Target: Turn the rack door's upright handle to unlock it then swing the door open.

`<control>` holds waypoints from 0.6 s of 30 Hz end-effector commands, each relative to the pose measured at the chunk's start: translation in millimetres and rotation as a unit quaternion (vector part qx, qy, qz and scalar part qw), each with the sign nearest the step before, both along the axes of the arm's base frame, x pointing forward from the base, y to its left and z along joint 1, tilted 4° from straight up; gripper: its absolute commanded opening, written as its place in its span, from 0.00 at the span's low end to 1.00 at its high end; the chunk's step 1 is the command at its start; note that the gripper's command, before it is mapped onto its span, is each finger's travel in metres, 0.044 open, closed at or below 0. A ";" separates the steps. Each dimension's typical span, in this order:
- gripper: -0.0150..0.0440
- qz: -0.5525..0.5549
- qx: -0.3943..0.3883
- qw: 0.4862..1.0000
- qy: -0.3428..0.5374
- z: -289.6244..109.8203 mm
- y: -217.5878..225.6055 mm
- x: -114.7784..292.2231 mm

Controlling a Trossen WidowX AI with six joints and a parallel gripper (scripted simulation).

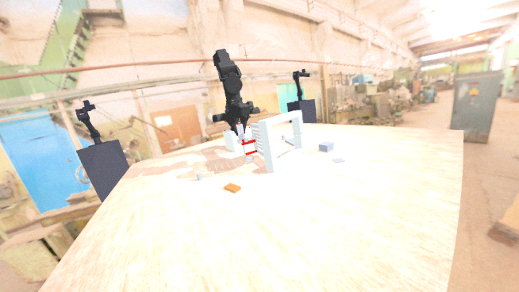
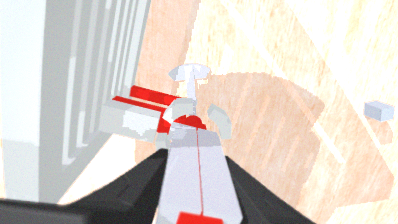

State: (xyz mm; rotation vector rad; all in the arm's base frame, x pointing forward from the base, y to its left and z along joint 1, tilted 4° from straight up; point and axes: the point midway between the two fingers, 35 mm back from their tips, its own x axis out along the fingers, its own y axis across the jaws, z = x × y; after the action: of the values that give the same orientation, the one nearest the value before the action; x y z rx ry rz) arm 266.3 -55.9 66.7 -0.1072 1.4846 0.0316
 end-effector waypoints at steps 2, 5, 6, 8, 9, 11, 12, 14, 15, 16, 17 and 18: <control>0.29 0.044 0.001 0.999 0.001 0.9 -5.5 3.2; 0.29 0.066 -0.002 0.998 0.002 1.4 -11.3 5.5; 0.29 0.073 -0.002 0.997 0.003 1.5 -13.3 6.3; 0.29 0.087 -0.004 0.996 0.003 1.9 -17.1 8.0; 0.29 0.095 -0.004 0.996 0.003 2.0 -19.0 8.9; 0.29 0.109 -0.006 0.994 0.004 2.4 -22.6 10.8; 0.29 0.116 -0.007 0.993 0.004 2.5 -24.5 11.7; 0.29 0.132 -0.008 0.991 0.005 2.9 -28.4 14.0; 0.29 0.140 -0.009 0.990 0.005 3.1 -30.4 15.2; 0.29 0.148 -0.010 0.989 0.005 3.4 -32.3 16.4; 0.29 0.156 -0.011 0.988 0.006 3.6 -34.2 17.6; 0.29 0.164 -0.011 0.986 0.006 3.8 -36.2 18.8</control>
State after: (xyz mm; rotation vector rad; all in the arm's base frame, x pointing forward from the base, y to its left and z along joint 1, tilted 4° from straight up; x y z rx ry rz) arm 282.5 -89.9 69.7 -0.3256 1.4700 0.2296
